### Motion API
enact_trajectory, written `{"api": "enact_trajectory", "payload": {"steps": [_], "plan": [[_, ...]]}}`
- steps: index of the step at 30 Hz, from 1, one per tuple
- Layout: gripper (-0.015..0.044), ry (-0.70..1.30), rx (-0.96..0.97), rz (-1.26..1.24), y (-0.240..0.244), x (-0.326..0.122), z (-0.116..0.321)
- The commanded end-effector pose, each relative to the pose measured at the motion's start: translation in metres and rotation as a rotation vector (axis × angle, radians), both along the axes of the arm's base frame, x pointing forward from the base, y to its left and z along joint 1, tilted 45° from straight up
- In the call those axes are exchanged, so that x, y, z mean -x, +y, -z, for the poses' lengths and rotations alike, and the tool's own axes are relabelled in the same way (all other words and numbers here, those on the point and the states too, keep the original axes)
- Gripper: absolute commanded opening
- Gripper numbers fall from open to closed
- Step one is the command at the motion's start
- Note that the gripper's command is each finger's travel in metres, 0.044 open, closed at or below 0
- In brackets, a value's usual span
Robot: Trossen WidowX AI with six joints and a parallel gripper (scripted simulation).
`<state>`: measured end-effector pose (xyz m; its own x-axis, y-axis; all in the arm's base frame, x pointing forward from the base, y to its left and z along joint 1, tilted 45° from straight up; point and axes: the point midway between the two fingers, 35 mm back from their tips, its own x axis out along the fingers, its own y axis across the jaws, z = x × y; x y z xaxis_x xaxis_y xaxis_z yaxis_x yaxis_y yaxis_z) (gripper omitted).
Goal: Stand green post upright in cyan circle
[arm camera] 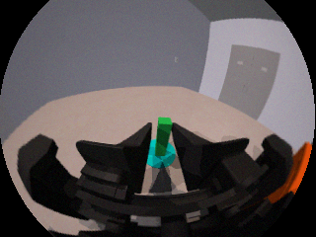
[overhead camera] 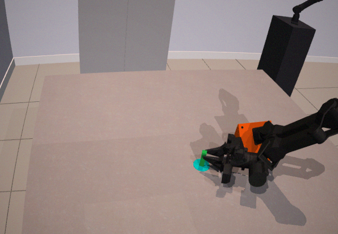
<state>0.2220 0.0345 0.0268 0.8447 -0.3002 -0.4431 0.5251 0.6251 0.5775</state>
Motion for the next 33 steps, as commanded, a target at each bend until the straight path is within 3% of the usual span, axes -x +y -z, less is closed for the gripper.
{"api": "enact_trajectory", "payload": {"steps": [1, 8, 33], "plan": [[0.0233, -0.006, -0.006, 0.005, 0.0, -0.001, -0.001], [0.04, -0.006, -0.006, 0.005, 0.0, -0.001, -0.001], [0.04, -0.007, 0.011, -0.005, -0.039, -0.003, -0.042]]}}
